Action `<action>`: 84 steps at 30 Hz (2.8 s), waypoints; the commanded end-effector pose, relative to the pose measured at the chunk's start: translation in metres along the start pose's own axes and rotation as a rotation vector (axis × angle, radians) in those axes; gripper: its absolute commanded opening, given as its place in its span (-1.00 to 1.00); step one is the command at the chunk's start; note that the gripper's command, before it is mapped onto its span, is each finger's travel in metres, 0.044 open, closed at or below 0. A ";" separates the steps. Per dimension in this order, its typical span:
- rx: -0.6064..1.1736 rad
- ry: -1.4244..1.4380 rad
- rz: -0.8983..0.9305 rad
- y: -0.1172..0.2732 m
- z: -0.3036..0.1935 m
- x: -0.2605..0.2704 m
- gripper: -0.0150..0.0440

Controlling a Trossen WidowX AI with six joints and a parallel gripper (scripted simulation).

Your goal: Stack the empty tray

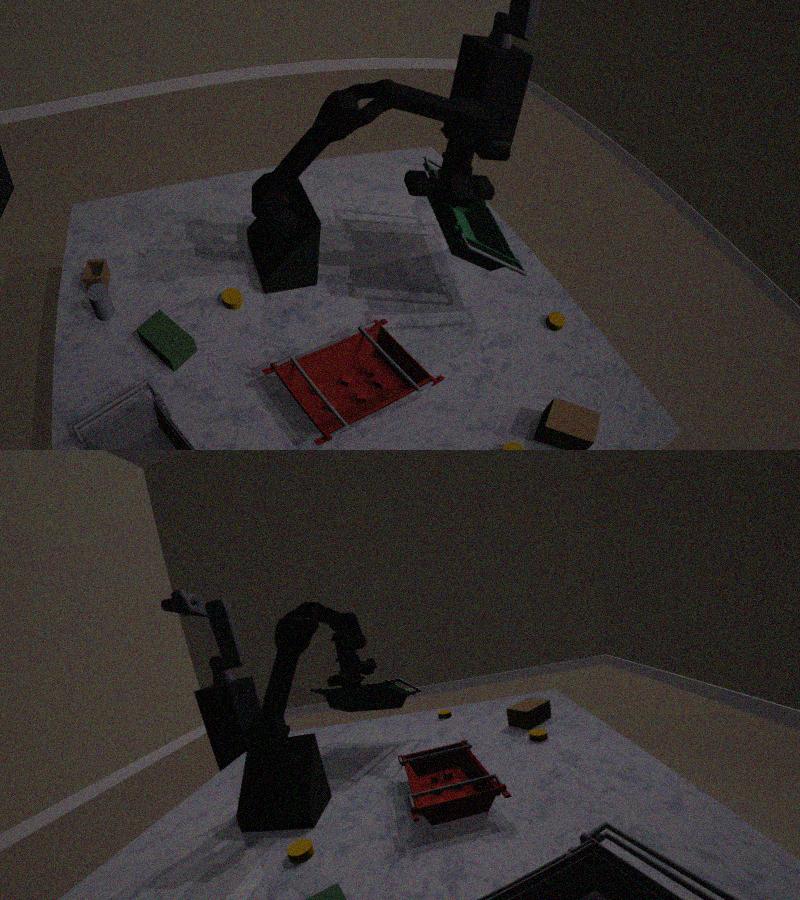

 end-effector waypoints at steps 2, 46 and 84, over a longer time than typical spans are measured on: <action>-0.004 -0.005 0.023 0.007 0.001 0.003 -0.49; 0.004 -0.559 0.072 0.032 0.146 -0.137 -0.49; -0.008 -1.112 0.006 0.002 0.210 -0.317 -0.49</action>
Point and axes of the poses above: the point midway between the two fingers, 35 mm back from their tips, its own y axis back along the fingers, its own x axis across the jaws, z = x × y, the point moved 2 cm from there along y, back along the fingers, and after that the axes turned 15 degrees about y, right-handed, at the moved point
